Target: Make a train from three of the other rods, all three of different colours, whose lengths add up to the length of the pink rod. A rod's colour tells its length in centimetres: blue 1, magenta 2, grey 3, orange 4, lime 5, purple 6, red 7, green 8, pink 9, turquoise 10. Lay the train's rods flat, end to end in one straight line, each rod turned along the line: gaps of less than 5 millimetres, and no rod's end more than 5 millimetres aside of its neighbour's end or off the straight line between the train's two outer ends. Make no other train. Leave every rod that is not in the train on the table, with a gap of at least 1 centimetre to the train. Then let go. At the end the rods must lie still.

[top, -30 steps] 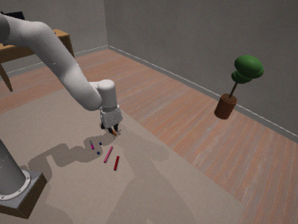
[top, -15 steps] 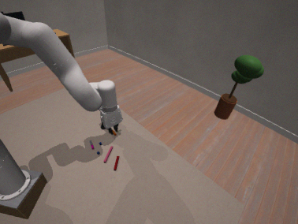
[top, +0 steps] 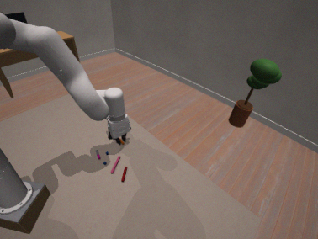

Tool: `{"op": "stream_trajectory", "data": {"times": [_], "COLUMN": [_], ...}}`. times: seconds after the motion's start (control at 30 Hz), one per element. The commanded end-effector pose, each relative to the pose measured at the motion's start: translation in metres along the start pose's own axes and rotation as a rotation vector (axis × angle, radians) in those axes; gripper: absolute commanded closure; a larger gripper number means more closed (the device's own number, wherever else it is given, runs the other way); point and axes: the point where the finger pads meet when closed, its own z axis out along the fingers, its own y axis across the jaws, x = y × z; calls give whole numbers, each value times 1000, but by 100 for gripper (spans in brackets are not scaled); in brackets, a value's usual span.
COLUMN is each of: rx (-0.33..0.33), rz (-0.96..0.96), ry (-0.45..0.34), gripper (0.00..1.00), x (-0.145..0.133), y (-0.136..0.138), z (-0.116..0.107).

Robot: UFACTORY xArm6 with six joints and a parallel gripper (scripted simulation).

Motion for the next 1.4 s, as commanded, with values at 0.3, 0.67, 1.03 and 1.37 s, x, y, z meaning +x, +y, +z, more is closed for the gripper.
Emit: {"op": "stream_trajectory", "data": {"times": [0.3, 0.67, 1.03, 1.37], "rx": [-4, -4, -4, -4], "rz": [0, 0, 0, 0], "ry": [0, 0, 0, 0], "gripper": [76, 76, 76, 96], "x": [0, 0, 0, 0], "y": [2, 2, 2, 2], "z": [0, 0, 0, 0]}}
